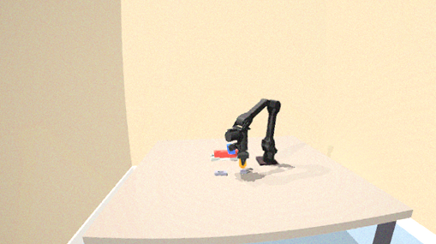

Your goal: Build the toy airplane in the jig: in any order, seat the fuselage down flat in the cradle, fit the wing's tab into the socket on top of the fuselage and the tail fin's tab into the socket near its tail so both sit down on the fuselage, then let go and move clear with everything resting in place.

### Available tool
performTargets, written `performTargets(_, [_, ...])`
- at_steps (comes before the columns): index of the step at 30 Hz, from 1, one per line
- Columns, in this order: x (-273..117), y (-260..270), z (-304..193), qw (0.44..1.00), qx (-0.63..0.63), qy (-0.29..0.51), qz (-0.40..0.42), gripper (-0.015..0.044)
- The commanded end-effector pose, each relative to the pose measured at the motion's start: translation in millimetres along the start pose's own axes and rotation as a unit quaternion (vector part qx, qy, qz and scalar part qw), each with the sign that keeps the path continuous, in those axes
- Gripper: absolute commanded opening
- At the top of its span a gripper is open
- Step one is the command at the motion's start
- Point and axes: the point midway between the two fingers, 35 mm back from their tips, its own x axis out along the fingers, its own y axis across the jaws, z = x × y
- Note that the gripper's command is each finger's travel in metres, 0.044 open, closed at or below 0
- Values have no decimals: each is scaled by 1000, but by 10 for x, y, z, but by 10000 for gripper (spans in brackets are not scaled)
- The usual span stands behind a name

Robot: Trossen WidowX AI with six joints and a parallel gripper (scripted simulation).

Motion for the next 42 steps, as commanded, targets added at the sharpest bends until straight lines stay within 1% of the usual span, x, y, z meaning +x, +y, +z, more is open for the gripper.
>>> performTargets(1, [-146,24,20,1000,-2,-4,5,0])
performTargets(28, [-1003,-31,-46,1000,-2,-4,5,0])
performTargets(33, [-1023,-42,-36,1000,-2,-4,5,0])
performTargets(42, [-1012,-145,150,1000,0,-8,3,0])
